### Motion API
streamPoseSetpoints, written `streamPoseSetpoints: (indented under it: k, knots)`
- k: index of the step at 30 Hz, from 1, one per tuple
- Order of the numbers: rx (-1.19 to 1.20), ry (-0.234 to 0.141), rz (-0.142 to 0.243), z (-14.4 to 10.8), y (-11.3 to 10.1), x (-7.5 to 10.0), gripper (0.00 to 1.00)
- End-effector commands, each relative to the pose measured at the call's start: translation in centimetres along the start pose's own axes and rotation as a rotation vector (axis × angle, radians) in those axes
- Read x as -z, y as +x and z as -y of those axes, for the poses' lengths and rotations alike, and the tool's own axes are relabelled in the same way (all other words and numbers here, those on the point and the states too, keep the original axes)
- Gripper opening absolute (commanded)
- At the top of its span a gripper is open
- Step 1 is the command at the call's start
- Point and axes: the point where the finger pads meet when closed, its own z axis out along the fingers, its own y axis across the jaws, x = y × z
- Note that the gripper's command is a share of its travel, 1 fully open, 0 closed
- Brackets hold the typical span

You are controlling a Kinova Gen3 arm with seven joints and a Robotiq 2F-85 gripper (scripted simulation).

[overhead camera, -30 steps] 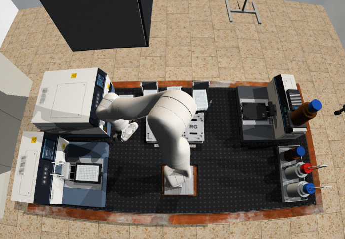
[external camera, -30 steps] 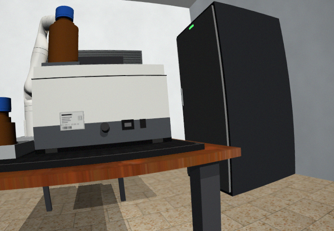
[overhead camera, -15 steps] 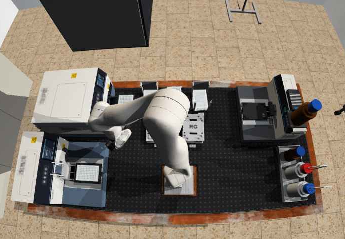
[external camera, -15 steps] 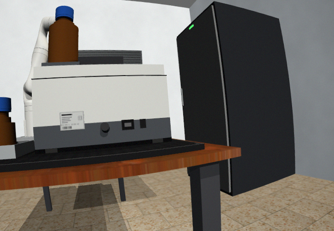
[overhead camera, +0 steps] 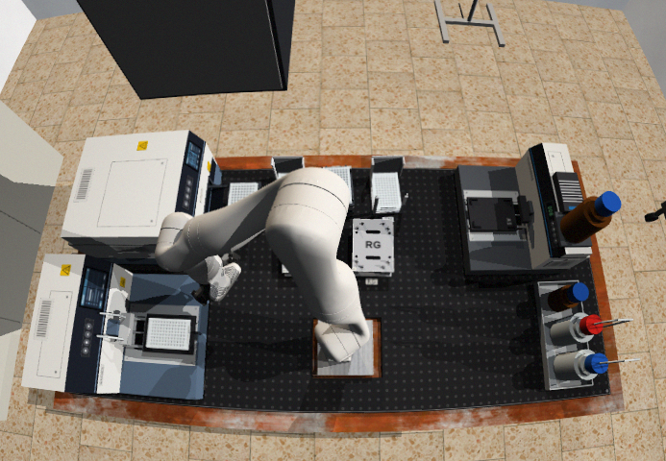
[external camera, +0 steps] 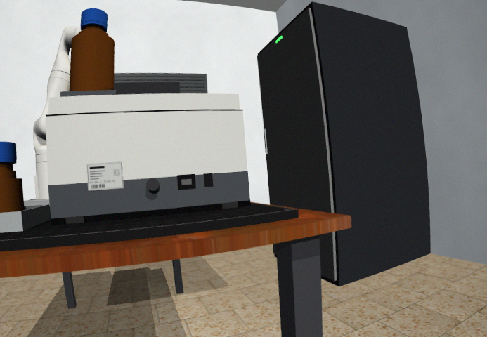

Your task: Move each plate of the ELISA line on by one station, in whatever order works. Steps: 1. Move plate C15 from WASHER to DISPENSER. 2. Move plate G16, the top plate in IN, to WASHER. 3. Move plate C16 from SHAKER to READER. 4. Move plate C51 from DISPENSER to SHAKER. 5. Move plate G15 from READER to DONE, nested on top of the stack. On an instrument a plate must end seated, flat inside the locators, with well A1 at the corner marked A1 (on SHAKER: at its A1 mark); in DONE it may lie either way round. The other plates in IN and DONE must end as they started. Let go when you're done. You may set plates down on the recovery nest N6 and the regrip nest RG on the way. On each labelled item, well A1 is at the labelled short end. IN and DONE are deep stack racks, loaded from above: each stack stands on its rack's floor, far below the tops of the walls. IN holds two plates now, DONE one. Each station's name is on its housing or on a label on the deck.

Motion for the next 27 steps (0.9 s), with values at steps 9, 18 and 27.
streamPoseSetpoints:
  k: [9, 18, 27]
  knots:
    - [0.117, 0.002, 0.001, -2.8, 0.8, 0.0, 1.00]
    - [0.117, 0.002, 0.001, -5.3, 1.9, 0.0, 1.00]
    - [0.234, 0.002, 0.001, -7.7, 3.1, 0.0, 1.00]
